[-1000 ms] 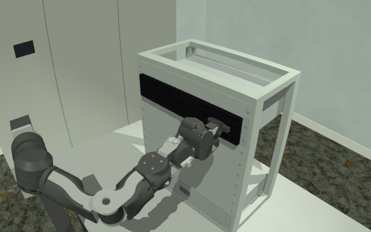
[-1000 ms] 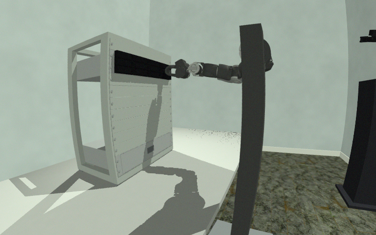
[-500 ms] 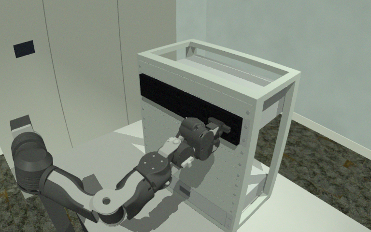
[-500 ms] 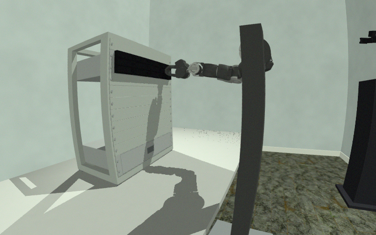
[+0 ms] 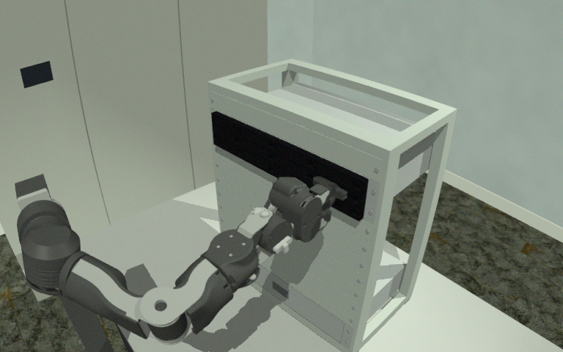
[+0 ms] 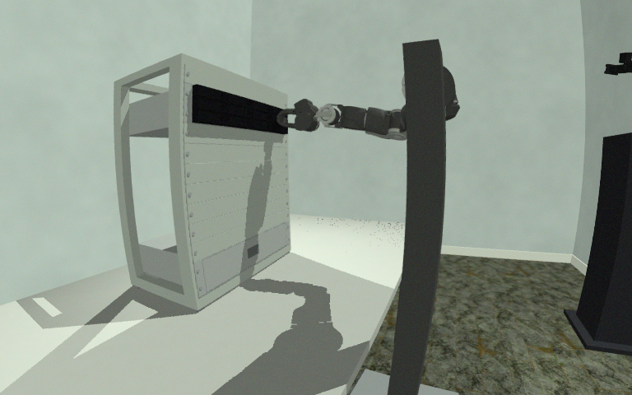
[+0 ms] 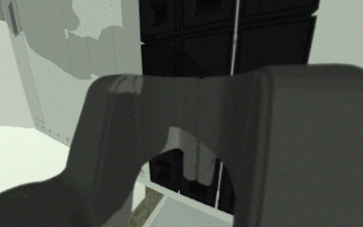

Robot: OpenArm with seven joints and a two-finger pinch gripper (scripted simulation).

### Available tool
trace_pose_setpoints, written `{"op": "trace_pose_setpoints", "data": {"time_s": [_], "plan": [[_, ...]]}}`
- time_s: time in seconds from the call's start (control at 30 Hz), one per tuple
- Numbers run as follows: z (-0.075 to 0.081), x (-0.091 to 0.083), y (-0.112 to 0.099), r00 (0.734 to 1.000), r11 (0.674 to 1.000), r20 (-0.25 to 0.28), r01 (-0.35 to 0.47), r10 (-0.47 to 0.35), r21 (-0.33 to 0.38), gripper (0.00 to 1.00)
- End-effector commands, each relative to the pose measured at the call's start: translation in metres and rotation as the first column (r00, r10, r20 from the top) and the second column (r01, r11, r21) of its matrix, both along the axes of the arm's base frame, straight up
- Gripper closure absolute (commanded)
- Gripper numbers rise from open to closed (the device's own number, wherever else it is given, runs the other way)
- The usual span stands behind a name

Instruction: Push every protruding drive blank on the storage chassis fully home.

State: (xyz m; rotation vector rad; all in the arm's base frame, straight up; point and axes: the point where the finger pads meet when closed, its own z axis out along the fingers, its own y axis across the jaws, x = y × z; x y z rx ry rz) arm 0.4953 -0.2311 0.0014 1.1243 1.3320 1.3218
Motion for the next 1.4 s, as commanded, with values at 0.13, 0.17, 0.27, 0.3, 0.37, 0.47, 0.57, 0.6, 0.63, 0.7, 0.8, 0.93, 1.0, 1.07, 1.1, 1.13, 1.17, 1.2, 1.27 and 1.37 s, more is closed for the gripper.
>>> {"op": "trace_pose_setpoints", "data": {"time_s": [0.13,0.17,0.27,0.3,0.37,0.47,0.57,0.6,0.63,0.7,0.8,0.93,1.0,1.07,1.1,1.13,1.17,1.2,1.27,1.37], "plan": [[0.0,-0.014,-0.005,1.0,1.0,-0.004,0.013,-0.013,0.002,1.0],[0.0,-0.019,-0.006,1.0,1.0,-0.004,0.014,-0.014,0.002,1.0],[0.0,-0.033,-0.008,1.0,1.0,-0.003,0.014,-0.014,0.002,1.0],[0.0,-0.039,-0.009,1.0,1.0,-0.003,0.014,-0.014,0.002,1.0],[0.001,-0.05,-0.01,1.0,1.0,-0.003,0.014,-0.014,0.002,1.0],[0.001,-0.055,-0.01,1.0,1.0,-0.003,0.008,-0.008,0.001,1.0],[0.001,-0.071,-0.013,1.0,1.0,-0.003,0.014,-0.014,0.002,1.0],[0.001,-0.076,-0.014,1.0,1.0,-0.003,0.014,-0.014,0.002,1.0],[0.001,-0.08,-0.014,1.0,1.0,-0.003,0.012,-0.012,0.001,1.0],[0.001,-0.088,-0.015,1.0,1.0,-0.002,0.012,-0.012,0.001,1.0],[0.001,-0.097,-0.016,1.0,1.0,-0.002,0.012,-0.012,0.001,1.0],[0.001,-0.103,-0.017,1.0,1.0,-0.002,0.011,-0.011,0.001,1.0],[0.001,-0.103,-0.017,1.0,1.0,-0.002,0.011,-0.011,0.001,1.0],[0.001,-0.104,-0.017,1.0,1.0,-0.002,0.011,-0.011,0.001,1.0],[0.001,-0.104,-0.017,1.0,1.0,-0.002,0.012,-0.012,0.001,1.0],[0.001,-0.104,-0.018,1.0,1.0,-0.002,0.012,-0.012,0.001,1.0],[0.001,-0.104,-0.018,1.0,1.0,-0.002,0.012,-0.012,0.001,1.0],[0.003,-0.104,-0.018,1.0,1.0,-0.002,0.011,-0.011,0.001,1.0],[0.012,-0.104,-0.018,1.0,1.0,-0.002,0.01,-0.01,0.0,1.0],[0.025,-0.105,-0.02,1.0,1.0,-0.002,0.01,-0.01,0.0,1.0]]}}
